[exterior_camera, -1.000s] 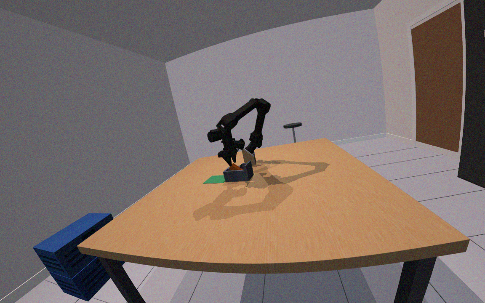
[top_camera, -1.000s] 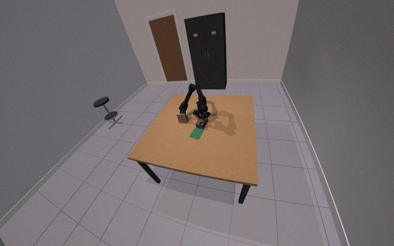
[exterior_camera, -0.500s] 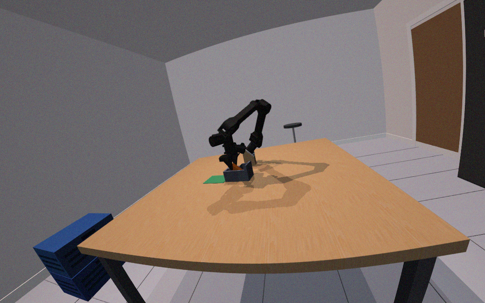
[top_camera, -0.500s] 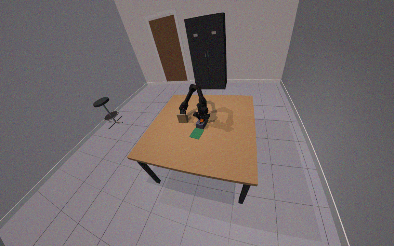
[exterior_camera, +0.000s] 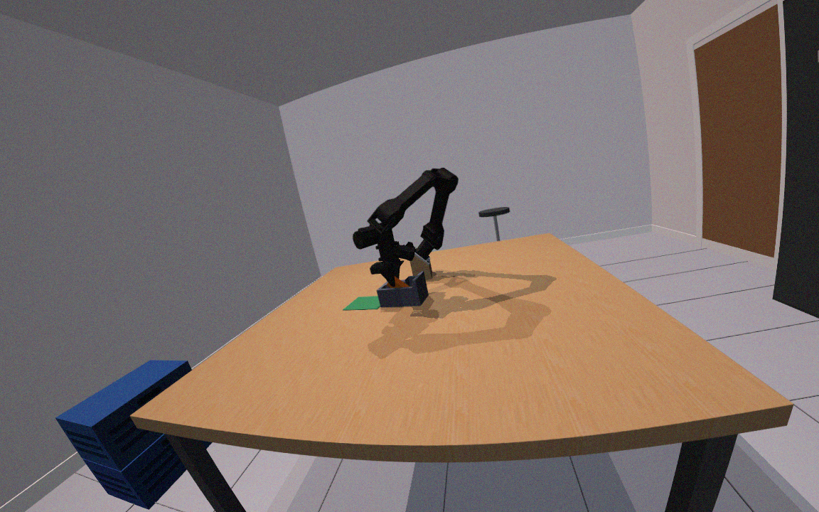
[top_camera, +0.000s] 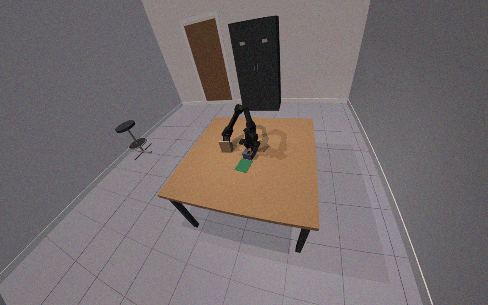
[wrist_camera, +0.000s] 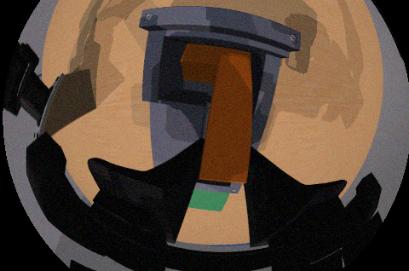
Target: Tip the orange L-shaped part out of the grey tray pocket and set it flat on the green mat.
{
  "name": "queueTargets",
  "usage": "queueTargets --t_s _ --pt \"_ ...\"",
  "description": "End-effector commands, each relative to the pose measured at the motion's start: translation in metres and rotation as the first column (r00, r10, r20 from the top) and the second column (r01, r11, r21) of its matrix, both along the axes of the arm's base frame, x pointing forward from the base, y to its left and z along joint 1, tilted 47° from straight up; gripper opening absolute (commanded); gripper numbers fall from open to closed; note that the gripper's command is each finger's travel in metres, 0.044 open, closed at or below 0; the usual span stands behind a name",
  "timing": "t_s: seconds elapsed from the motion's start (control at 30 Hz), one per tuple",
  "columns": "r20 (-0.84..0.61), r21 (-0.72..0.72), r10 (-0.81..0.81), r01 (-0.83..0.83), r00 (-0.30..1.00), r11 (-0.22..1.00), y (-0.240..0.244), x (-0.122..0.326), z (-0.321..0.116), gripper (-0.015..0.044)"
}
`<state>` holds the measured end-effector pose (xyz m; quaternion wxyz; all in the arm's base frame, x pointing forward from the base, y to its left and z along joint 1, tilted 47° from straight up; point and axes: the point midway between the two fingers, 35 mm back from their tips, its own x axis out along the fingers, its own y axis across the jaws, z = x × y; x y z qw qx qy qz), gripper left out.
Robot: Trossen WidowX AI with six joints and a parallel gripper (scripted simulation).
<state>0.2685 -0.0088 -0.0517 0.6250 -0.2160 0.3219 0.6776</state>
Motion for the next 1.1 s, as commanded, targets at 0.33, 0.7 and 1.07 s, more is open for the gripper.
queueTargets --t_s 0.33,0.7,1.07 --pt "0.002 0.0 0.0 0.0 1.0 1.0 -0.001 0.001 0.001 0.0" --pt "-0.003 0.003 -0.005 0.005 1.0 1.0 -0.012 0.002 0.012 0.0" --pt "-0.005 0.004 -0.006 0.006 1.0 1.0 -0.024 0.004 0.023 0.0"
